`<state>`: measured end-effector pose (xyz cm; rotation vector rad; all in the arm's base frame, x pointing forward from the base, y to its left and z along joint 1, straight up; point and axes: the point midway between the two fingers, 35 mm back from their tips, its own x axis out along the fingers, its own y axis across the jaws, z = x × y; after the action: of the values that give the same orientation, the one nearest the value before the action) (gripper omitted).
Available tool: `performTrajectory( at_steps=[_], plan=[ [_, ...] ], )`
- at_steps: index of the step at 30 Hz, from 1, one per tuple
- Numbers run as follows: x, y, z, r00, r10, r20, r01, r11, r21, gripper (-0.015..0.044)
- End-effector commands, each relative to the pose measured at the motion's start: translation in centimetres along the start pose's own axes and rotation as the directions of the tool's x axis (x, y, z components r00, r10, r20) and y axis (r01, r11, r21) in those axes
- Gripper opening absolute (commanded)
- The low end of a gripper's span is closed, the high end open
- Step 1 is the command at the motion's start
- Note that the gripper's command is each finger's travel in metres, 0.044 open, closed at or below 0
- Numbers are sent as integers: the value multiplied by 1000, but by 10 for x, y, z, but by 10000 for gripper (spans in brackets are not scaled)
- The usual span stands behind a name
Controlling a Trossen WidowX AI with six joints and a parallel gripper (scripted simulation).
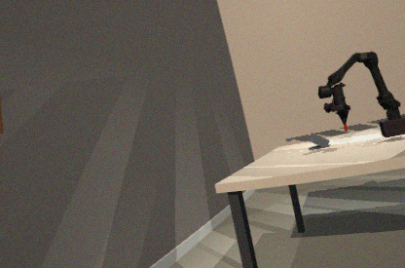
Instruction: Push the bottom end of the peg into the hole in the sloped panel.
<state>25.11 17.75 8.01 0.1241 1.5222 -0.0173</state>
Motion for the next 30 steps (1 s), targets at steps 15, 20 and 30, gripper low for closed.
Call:
performTrajectory(
  at_steps=[15, 20, 30],
  plan=[
    [-1, -14, 16, 999, 46, 23, -51, 963, 264, 0],
    [-2, -18, 20, 998, 58, 32, -65, 941, 331, 0],
    [-4, -26, 29, 996, 80, 51, -94, 884, 459, 0]
  ],
)
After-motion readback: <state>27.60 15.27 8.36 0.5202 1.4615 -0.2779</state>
